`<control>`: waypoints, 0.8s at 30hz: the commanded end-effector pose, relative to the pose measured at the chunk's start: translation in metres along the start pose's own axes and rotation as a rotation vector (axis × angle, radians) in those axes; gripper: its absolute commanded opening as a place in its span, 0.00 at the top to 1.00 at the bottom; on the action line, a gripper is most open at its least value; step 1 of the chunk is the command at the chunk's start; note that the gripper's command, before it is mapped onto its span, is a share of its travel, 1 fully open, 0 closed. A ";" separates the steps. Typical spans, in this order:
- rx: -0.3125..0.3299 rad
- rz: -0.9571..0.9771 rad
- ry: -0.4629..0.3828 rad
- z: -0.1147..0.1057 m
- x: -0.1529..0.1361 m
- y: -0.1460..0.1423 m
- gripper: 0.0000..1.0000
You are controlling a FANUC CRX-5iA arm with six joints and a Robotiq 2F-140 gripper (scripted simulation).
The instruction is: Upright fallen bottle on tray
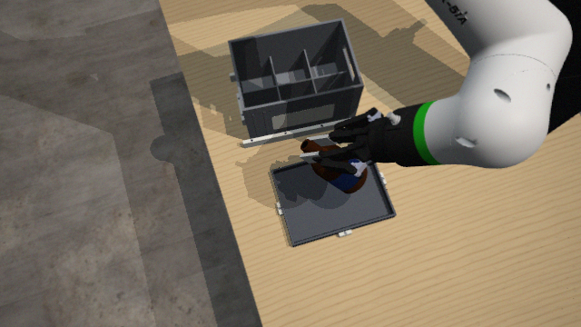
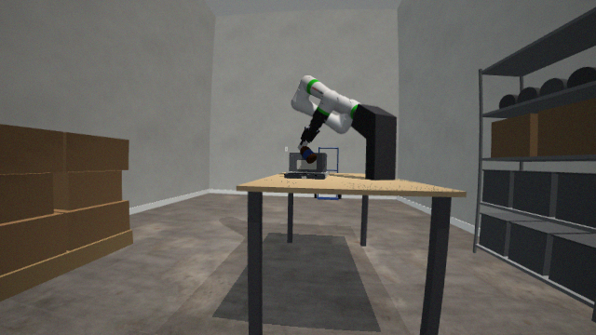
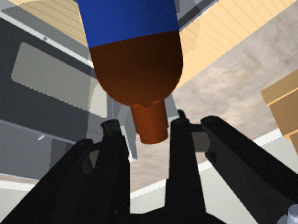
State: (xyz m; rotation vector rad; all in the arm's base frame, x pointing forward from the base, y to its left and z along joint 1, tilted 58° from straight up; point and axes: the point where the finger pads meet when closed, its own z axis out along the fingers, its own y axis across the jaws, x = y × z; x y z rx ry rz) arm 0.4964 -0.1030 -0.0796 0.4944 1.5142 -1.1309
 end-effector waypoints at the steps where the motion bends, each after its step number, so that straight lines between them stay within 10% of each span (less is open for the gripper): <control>1: 0.000 0.000 0.000 0.000 0.000 0.000 1.00; 24: 0.001 0.000 -0.007 0.000 0.000 0.000 1.00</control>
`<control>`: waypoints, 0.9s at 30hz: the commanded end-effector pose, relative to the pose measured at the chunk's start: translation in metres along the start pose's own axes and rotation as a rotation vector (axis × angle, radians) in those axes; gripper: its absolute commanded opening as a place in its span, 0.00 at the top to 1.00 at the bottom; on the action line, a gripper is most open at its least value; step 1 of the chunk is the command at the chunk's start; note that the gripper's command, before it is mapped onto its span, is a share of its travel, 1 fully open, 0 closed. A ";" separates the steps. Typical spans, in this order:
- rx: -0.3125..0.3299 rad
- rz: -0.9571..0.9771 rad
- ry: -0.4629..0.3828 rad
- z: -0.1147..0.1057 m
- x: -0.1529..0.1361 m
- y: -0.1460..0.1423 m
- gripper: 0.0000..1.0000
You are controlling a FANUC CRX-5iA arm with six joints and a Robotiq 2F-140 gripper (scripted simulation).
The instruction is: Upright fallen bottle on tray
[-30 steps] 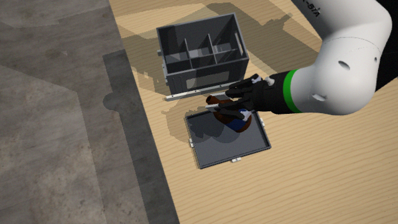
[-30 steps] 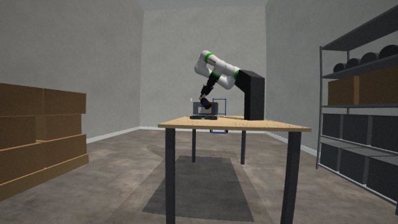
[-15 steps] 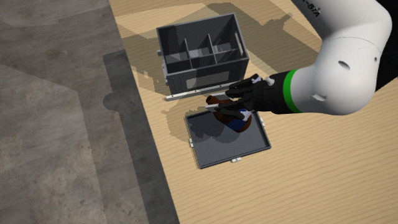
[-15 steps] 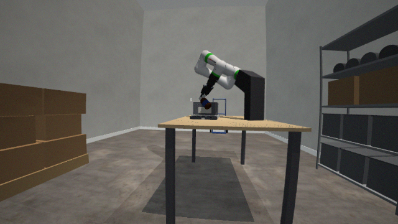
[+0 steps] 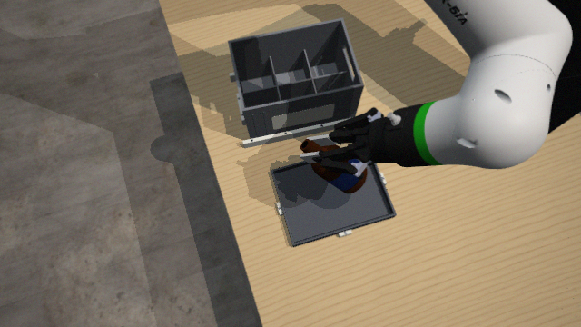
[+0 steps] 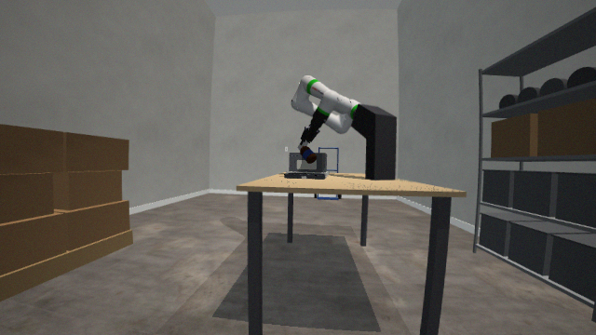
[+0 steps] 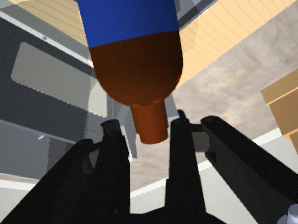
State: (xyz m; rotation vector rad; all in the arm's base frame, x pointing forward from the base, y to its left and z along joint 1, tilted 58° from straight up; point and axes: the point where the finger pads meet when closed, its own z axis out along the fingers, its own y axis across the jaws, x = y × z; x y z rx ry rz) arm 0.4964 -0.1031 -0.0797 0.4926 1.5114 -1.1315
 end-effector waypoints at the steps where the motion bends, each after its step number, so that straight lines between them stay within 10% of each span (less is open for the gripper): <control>1: 0.001 0.000 -0.007 0.000 0.000 0.000 1.00; 27: 0.002 0.000 -0.150 0.000 0.002 0.000 1.00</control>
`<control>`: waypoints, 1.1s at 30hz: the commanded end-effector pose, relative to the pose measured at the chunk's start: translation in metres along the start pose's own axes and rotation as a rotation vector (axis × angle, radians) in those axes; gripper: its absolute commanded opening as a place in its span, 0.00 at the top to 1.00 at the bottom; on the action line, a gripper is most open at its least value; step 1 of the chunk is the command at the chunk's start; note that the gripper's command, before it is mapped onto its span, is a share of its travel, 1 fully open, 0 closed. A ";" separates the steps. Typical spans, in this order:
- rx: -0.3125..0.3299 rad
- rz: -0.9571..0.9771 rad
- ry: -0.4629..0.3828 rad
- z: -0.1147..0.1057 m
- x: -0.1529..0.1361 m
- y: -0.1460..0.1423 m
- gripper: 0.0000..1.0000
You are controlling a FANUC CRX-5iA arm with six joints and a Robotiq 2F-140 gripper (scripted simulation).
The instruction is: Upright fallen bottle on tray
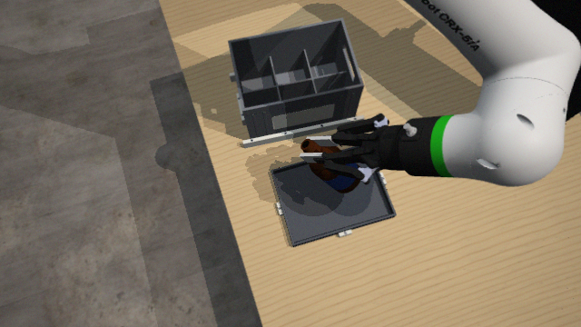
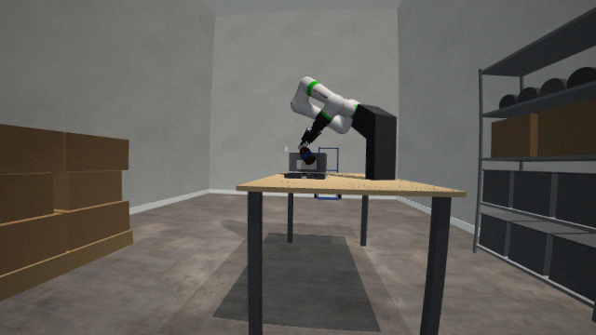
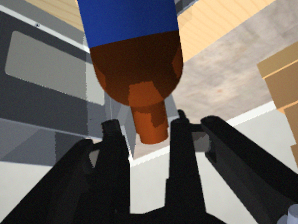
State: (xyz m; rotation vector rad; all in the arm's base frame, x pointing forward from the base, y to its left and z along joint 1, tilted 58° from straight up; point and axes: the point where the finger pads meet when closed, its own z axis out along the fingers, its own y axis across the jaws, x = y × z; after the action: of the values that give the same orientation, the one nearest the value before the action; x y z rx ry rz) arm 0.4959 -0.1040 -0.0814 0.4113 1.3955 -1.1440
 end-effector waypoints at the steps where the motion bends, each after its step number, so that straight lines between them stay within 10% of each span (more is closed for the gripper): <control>1: -0.001 0.000 -0.022 -0.001 0.001 0.000 1.00; 33: -0.003 0.001 -0.039 -0.001 0.001 0.000 1.00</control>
State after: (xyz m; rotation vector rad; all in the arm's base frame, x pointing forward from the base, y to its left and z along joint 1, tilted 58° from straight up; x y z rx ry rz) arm 0.4953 -0.1034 -0.0826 0.3854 1.3627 -1.1440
